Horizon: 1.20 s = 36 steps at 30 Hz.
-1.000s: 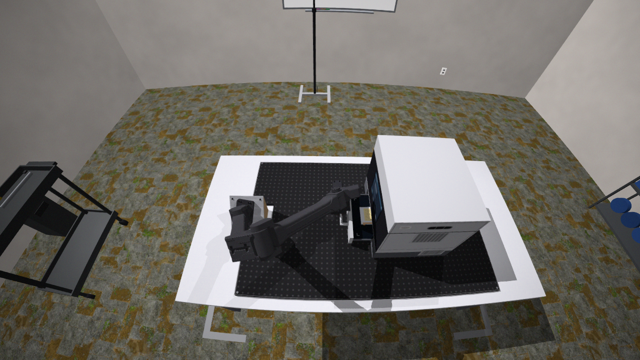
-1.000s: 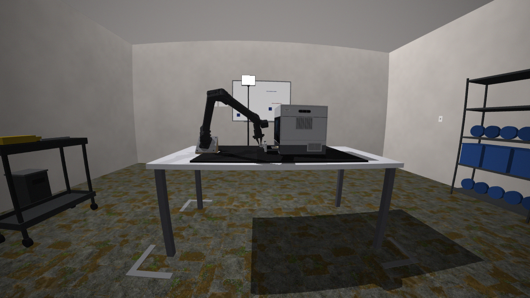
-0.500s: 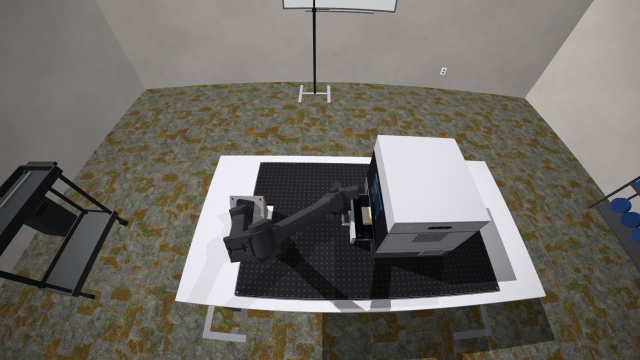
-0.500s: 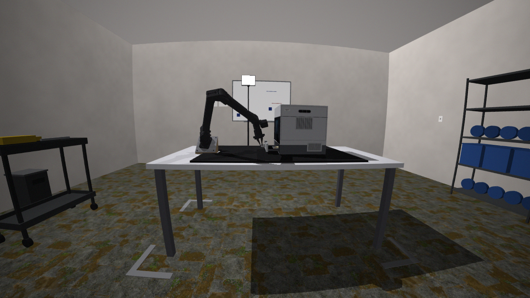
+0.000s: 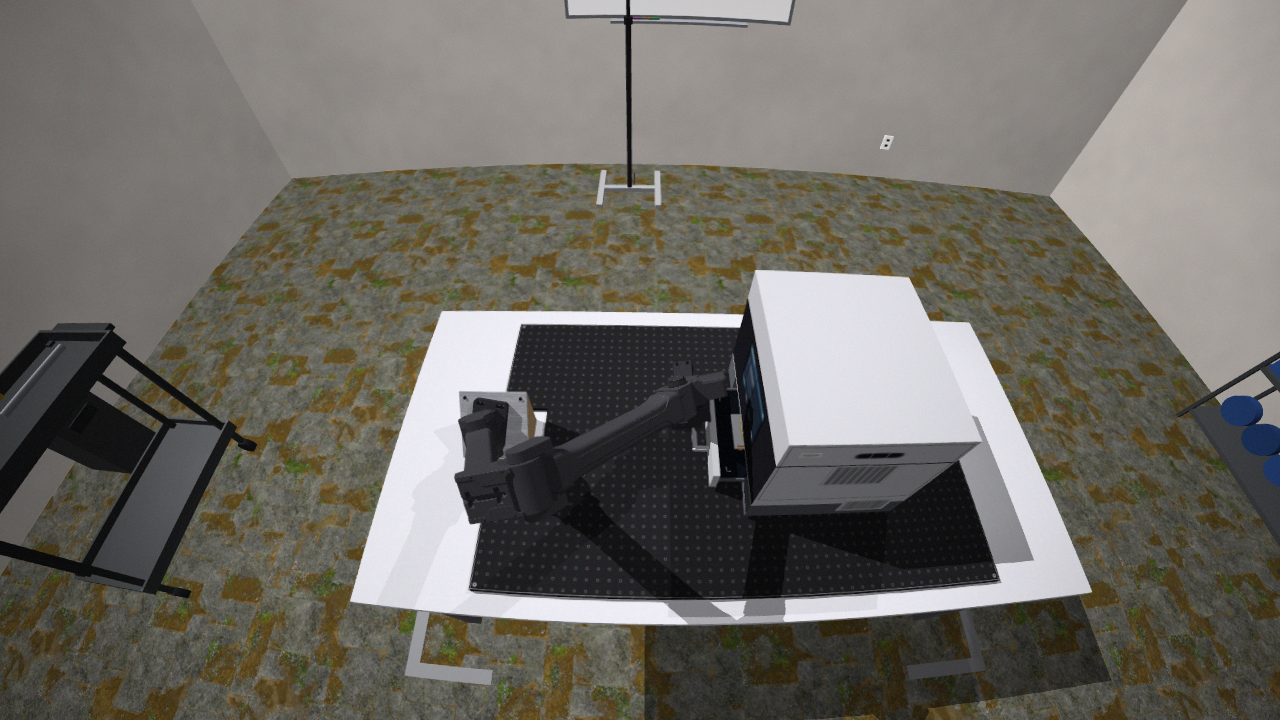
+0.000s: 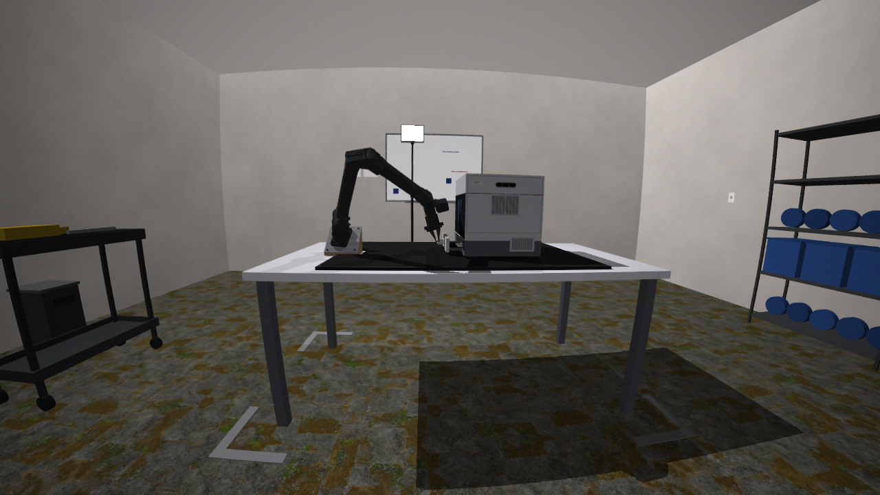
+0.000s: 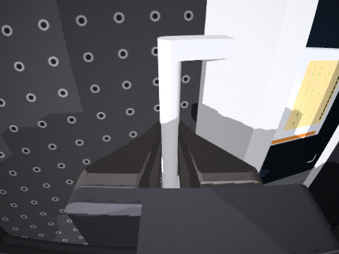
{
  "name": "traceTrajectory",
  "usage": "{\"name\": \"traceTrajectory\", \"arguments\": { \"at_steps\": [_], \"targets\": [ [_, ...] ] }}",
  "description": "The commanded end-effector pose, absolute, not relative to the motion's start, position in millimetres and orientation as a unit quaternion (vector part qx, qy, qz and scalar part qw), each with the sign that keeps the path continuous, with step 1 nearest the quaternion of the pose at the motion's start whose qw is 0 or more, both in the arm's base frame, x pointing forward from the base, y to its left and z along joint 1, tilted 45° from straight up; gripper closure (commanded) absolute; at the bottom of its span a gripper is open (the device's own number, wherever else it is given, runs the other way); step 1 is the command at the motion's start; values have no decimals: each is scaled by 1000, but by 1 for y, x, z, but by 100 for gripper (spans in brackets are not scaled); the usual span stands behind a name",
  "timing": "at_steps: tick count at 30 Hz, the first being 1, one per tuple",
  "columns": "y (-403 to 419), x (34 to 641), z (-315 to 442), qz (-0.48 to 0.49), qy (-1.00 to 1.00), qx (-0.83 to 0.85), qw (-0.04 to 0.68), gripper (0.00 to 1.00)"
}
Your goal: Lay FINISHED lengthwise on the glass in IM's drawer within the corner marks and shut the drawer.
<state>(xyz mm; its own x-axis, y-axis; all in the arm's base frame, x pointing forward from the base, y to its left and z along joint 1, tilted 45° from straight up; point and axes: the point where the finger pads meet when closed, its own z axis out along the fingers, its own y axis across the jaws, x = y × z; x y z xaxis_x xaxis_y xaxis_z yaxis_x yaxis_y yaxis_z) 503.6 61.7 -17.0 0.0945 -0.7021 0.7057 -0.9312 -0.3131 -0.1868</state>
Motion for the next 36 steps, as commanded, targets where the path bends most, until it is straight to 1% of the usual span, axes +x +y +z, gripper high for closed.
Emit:
{"name": "traceTrajectory", "arguments": {
  "at_steps": [1, 10, 36],
  "targets": [
    [60, 528, -13, 368, -569, 719, 153, 93],
    [62, 538, -12, 370, -571, 718, 149, 93],
    [63, 538, -12, 370, -571, 717, 148, 93]
  ]
}}
